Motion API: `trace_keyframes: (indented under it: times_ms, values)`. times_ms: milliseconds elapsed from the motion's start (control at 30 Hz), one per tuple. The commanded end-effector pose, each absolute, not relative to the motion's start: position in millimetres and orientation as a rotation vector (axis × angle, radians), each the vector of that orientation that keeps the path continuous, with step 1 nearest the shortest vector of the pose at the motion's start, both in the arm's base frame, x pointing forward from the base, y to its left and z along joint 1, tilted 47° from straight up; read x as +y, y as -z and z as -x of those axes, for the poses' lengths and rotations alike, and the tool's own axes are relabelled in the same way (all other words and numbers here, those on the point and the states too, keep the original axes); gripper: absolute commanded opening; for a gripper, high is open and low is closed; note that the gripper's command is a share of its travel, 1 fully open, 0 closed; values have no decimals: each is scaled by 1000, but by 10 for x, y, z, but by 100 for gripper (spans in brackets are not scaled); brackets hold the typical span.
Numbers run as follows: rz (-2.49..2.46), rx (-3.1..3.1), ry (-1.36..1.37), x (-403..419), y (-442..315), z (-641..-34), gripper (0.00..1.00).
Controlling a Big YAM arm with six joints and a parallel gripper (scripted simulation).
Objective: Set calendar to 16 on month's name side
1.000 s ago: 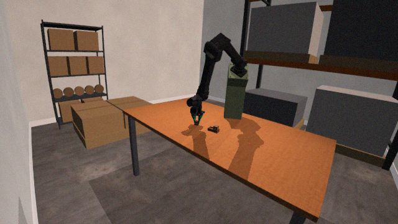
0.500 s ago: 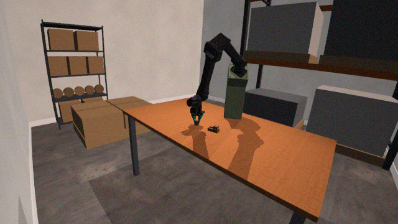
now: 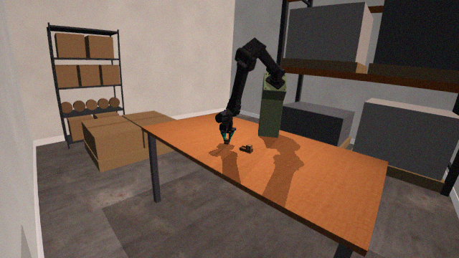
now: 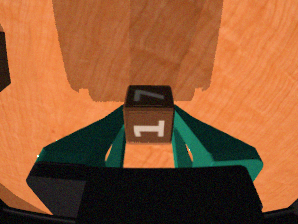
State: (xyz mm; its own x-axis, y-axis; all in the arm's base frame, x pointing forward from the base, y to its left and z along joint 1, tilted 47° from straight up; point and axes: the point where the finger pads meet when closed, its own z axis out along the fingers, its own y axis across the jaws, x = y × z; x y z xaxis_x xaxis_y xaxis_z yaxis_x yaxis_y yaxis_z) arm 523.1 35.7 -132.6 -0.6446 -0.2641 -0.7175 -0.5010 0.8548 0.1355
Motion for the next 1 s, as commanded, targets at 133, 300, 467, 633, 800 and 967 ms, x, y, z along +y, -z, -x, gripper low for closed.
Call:
trace_keyframes:
  times_ms: [133, 300, 467, 633, 800, 967]
  values:
    - [556, 2307, -439, 466, 1396, -5185, 28]
    - [556, 2307, -439, 466, 1396, -5185, 28]
    - [556, 2307, -439, 466, 1396, -5185, 28]
    - [557, 2305, -438, 466, 1393, -5196, 28]
    - [557, 2301, -436, 466, 1387, -5215, 28]
    - [557, 2301, -436, 469, 1393, -5217, 28]
